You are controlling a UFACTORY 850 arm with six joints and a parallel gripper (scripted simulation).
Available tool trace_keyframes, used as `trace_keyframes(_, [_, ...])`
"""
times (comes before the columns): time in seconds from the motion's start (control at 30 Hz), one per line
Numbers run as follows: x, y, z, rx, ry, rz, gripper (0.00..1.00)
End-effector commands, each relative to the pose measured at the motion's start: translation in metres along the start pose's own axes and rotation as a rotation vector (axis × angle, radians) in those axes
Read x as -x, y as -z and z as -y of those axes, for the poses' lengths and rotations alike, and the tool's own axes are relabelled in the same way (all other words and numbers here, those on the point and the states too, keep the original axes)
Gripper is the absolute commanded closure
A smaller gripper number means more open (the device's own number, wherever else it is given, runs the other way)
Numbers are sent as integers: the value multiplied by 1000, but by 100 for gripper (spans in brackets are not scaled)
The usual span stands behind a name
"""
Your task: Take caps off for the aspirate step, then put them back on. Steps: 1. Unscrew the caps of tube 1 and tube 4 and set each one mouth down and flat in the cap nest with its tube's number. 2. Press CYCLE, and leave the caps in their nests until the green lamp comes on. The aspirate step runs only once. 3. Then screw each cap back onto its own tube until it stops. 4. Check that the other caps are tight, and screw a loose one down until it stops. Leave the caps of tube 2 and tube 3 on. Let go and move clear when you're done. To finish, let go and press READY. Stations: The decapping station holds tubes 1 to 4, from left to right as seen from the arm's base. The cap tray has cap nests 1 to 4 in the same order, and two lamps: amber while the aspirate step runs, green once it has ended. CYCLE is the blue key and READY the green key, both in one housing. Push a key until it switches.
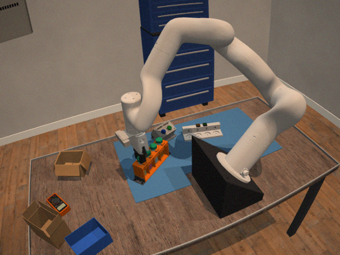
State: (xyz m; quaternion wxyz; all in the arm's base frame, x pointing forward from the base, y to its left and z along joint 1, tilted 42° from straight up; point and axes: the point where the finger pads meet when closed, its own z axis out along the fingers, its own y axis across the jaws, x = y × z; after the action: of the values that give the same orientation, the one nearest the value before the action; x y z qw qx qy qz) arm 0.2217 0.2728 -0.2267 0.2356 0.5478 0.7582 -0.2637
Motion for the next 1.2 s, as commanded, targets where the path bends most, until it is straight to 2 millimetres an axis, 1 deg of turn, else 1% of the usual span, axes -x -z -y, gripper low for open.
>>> trace_keyframes(0.0, [0,1,-1,-20,239,-2,100])
trace_keyframes(0.07, [0,1,-1,-20,339,-3,100])
trace_keyframes(0.13, [0,1,-1,-20,339,-3,100])
trace_keyframes(0.63, [0,1,-1,-18,1089,-11,100])
trace_keyframes(0.7, [0,1,-1,-18,1089,-11,100])
trace_keyframes(0.77, [0,1,-1,-18,1189,-12,100])
trace_keyframes(0.8, [0,1,-1,-18,1210,-12,100])
trace_keyframes(0.97, [0,1,-1,-18,1210,-12,100])
trace_keyframes(1.0, [0,1,-1,-18,1210,-12,54])
trace_keyframes(1.17, [0,1,-1,-18,1210,-12,54])
